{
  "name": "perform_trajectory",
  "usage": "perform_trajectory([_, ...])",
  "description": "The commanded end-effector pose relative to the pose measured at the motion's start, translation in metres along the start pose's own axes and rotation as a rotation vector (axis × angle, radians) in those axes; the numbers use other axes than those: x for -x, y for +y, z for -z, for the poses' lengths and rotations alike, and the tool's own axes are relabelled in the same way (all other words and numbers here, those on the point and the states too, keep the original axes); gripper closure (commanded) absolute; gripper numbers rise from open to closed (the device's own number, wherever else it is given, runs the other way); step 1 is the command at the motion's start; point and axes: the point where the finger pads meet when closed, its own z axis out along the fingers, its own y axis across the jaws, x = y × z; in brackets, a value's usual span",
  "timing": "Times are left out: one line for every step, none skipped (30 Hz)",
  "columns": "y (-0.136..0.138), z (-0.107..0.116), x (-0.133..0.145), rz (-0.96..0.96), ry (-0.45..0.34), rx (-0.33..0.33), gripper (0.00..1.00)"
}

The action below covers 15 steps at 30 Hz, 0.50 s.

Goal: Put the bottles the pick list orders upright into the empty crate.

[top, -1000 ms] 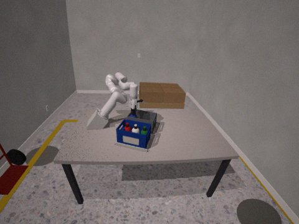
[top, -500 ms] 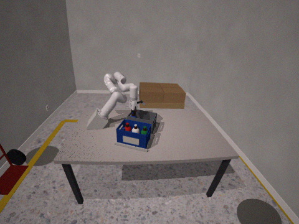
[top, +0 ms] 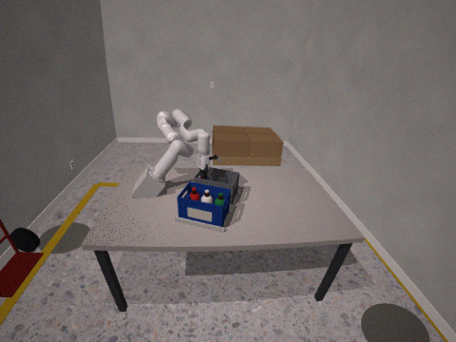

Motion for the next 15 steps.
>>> perform_trajectory([0.0006, -0.0006, -0.0009, 0.001, 0.001, 0.003, 1.0])
perform_trajectory([0.0006, -0.0011, -0.0009, 0.001, 0.001, 0.003, 1.0])
perform_trajectory([0.0006, -0.0016, -0.0009, 0.001, 0.001, 0.003, 1.0])
perform_trajectory([0.0006, -0.0021, -0.0009, 0.001, 0.001, 0.003, 1.0])
perform_trajectory([0.0006, -0.0026, -0.0009, 0.001, 0.001, 0.003, 1.0])
perform_trajectory([0.0006, -0.0031, -0.0009, 0.001, 0.001, 0.003, 1.0])
perform_trajectory([0.0006, -0.0036, -0.0009, 0.001, 0.001, 0.003, 1.0])
perform_trajectory([0.0006, -0.0041, -0.0009, 0.001, 0.001, 0.003, 1.0])
perform_trajectory([0.0006, -0.0046, -0.0009, 0.001, 0.001, 0.003, 1.0])
perform_trajectory([0.0006, -0.0051, -0.0009, 0.001, 0.001, 0.003, 1.0])
perform_trajectory([0.0006, -0.0056, -0.0009, 0.001, 0.001, 0.003, 1.0])
perform_trajectory([0.0006, -0.0061, -0.0009, 0.001, 0.001, 0.003, 1.0])
perform_trajectory([0.0006, -0.0066, -0.0009, 0.001, 0.001, 0.003, 1.0])
perform_trajectory([0.0006, -0.0066, -0.0009, 0.001, 0.001, 0.003, 1.0])
perform_trajectory([0.0006, -0.0066, -0.0009, 0.001, 0.001, 0.003, 1.0])
